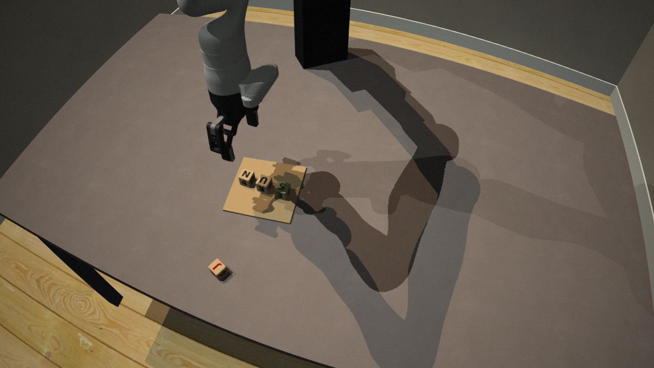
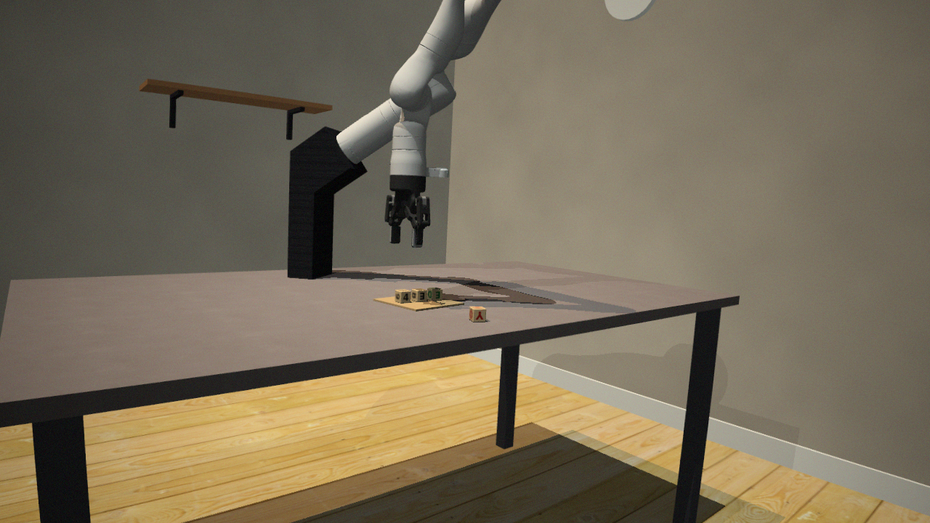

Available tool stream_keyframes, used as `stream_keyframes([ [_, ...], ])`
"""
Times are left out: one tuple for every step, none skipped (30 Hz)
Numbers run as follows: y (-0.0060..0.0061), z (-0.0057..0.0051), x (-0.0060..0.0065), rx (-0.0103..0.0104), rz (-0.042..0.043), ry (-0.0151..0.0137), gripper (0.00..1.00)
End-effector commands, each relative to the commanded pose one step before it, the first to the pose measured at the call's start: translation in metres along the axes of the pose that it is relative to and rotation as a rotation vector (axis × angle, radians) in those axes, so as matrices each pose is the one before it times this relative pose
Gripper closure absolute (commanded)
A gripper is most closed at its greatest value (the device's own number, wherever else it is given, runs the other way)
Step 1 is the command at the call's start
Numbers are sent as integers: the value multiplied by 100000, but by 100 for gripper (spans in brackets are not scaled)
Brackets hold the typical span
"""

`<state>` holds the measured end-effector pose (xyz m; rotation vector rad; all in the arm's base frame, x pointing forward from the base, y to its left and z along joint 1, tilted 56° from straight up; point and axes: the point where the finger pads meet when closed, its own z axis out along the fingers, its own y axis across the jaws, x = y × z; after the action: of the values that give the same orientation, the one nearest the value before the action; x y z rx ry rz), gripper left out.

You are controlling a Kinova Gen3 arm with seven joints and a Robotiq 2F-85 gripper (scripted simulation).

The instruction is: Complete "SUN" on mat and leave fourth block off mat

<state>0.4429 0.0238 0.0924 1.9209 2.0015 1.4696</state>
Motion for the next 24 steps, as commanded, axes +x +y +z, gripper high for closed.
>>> stream_keyframes([
  [266,-943,-375,-823,108,-1055,0],
  [-1,-266,-1,2,-2,-7,0],
  [1,-263,1,-2,2,7,0],
  [-1,-269,-1,1,-1,-4,0],
  [1,-265,1,-1,1,3,0],
  [0,-266,0,0,-1,-2,0],
  [0,-263,0,0,0,0,0],
  [0,-259,0,-1,0,1,0],
  [-1,-256,0,1,0,-2,0],
  [1,-251,0,-2,0,2,0],
  [-1,-247,-1,3,0,-3,0],
  [2,-241,0,-4,0,2,0],
  [0,0,0,0,0,0,0],
  [0,0,0,0,0,0,0],
  [-1,-236,0,3,0,-3,0],
  [2,-230,0,-4,-1,1,0],
  [-1,-224,0,3,0,-1,0],
  [1,-218,0,-3,-1,0,0],
  [0,-211,0,0,0,0,0],
  [-1,-204,0,2,0,-1,0],
  [2,-197,0,-4,-1,1,0],
  [-3,-187,0,8,2,-1,0],
  [3,-181,0,-7,-2,0,0],
  [0,-170,0,0,0,0,0],
])
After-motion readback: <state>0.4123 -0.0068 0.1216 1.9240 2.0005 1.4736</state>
